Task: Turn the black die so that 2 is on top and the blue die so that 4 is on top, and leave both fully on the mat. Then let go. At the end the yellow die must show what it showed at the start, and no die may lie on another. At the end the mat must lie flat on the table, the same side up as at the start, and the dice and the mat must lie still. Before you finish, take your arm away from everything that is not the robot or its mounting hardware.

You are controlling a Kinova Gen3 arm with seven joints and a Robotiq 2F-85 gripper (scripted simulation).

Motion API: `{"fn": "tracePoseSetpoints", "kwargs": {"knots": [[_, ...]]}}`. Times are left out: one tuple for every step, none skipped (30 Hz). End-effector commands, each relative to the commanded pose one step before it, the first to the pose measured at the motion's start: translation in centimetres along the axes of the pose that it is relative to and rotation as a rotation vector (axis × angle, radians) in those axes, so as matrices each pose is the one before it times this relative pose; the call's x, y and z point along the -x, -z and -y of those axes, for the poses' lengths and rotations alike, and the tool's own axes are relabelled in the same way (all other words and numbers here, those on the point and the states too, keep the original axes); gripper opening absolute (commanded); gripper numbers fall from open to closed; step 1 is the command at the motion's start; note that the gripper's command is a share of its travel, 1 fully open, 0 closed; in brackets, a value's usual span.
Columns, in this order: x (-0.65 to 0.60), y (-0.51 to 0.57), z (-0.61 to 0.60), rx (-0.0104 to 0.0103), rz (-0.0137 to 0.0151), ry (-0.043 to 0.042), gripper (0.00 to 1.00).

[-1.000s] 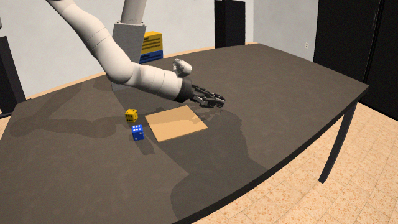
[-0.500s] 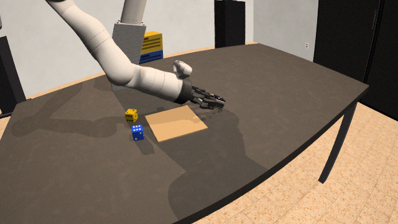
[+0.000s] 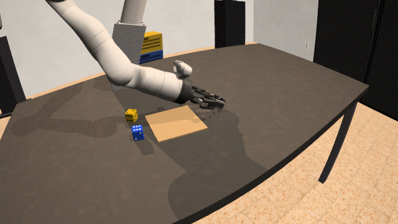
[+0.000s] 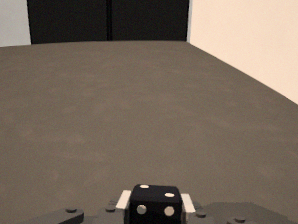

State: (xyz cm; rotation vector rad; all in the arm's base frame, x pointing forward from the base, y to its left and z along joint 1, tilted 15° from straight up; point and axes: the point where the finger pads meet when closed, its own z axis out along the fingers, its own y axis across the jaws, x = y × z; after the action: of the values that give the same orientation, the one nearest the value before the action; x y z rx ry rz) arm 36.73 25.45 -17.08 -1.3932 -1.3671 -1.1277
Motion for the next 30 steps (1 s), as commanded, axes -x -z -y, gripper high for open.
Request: {"fn": "tracePoseSetpoints", "kwargs": {"knots": [[-0.052, 0.038, -0.059, 0.00052, -0.00024, 0.00105, 0.26], [0.0, 0.0, 0.0, 0.0, 0.0, 0.0, 0.26], [0.0, 0.0, 0.0, 0.0, 0.0, 0.0, 0.26], [0.0, 0.0, 0.0, 0.0, 0.0, 0.0, 0.26], [0.0, 0.0, 0.0, 0.0, 0.0, 0.0, 0.26], [0.0, 0.0, 0.0, 0.0, 0.0, 0.0, 0.26], [0.0, 0.0, 0.0, 0.0, 0.0, 0.0, 0.26], [0.0, 0.0, 0.0, 0.0, 0.0, 0.0, 0.26], [0.0, 0.0, 0.0, 0.0, 0.0, 0.0, 0.26], [0.0, 0.0, 0.0, 0.0, 0.0, 0.0, 0.26], [0.0, 0.0, 0.0, 0.0, 0.0, 0.0, 0.26], [0.0, 0.0, 0.0, 0.0, 0.0, 0.0, 0.26], [0.0, 0.0, 0.0, 0.0, 0.0, 0.0, 0.26], [0.0, 0.0, 0.0, 0.0, 0.0, 0.0, 0.26], [0.0, 0.0, 0.0, 0.0, 0.0, 0.0, 0.26], [0.0, 0.0, 0.0, 0.0, 0.0, 0.0, 0.26], [0.0, 0.0, 0.0, 0.0, 0.0, 0.0, 0.3], [0.0, 0.0, 0.0, 0.0, 0.0, 0.0, 0.3], [0.0, 0.0, 0.0, 0.0, 0.0, 0.0, 0.3], [0.0, 0.0, 0.0, 0.0, 0.0, 0.0, 0.34], [0.0, 0.0, 0.0, 0.0, 0.0, 0.0, 0.34], [0.0, 0.0, 0.0, 0.0, 0.0, 0.0, 0.34], [0.0, 0.0, 0.0, 0.0, 0.0, 0.0, 0.38], [0.0, 0.0, 0.0, 0.0, 0.0, 0.0, 0.38], [0.0, 0.0, 0.0, 0.0, 0.0, 0.0, 0.38], [0.0, 0.0, 0.0, 0.0, 0.0, 0.0, 0.42], [0.0, 0.0, 0.0, 0.0, 0.0, 0.0, 0.42], [0.0, 0.0, 0.0, 0.0, 0.0, 0.0, 0.42], [0.0, 0.0, 0.0, 0.0, 0.0, 0.0, 0.42], [0.0, 0.0, 0.0, 0.0, 0.0, 0.0, 0.42]]}}
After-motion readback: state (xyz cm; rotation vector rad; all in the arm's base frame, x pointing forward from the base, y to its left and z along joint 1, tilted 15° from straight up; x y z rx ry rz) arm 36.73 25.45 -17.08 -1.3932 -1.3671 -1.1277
